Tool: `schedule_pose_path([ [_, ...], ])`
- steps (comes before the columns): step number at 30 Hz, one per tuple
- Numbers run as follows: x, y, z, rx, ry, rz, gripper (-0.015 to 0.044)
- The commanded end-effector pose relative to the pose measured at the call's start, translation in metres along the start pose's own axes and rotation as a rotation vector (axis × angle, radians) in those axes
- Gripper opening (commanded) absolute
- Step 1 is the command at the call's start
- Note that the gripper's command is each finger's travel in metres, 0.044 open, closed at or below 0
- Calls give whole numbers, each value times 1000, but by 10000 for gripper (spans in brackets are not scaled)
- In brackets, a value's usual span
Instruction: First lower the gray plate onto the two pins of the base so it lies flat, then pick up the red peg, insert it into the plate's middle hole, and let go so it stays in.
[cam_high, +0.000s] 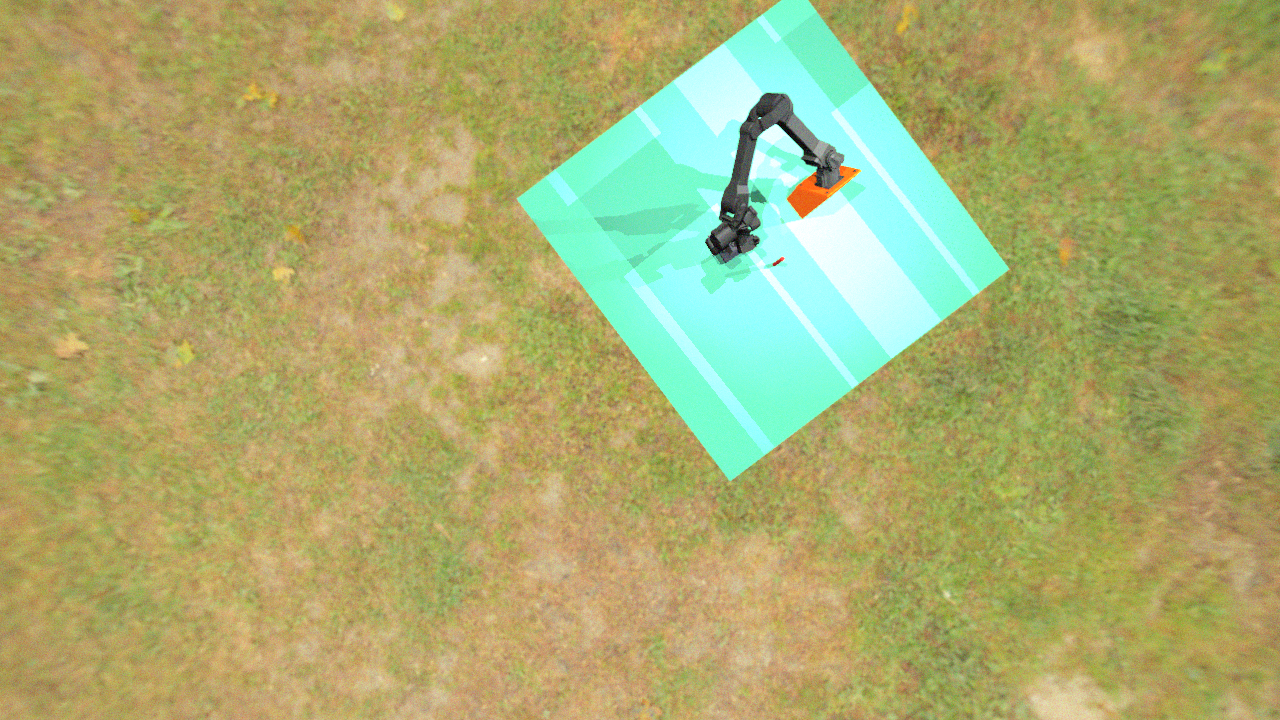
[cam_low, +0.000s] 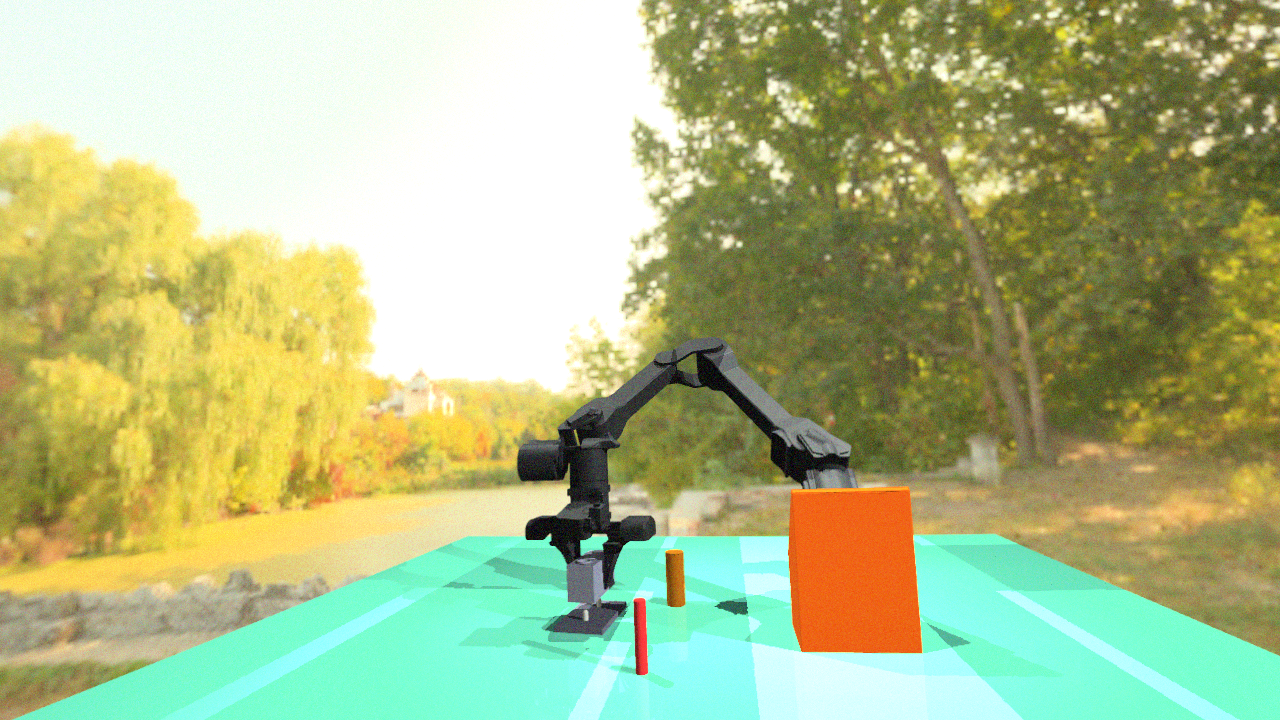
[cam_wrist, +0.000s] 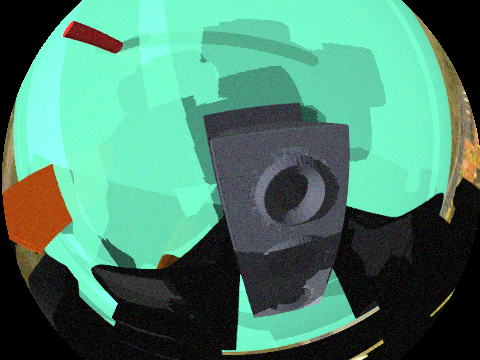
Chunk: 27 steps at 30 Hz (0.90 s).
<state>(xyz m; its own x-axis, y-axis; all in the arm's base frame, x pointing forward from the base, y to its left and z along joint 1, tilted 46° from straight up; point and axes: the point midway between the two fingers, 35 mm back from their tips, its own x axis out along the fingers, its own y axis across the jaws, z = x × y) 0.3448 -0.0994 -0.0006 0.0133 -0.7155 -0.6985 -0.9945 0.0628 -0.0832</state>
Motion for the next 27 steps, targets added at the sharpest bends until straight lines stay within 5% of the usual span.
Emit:
schedule_pose_path([
  [1, 3, -1, 0, -4, 6, -4, 0],
  [21, 20, -1, 0, 0, 1, -2, 0],
  [27, 20, -1, 0, 0, 1, -2, 157],
])
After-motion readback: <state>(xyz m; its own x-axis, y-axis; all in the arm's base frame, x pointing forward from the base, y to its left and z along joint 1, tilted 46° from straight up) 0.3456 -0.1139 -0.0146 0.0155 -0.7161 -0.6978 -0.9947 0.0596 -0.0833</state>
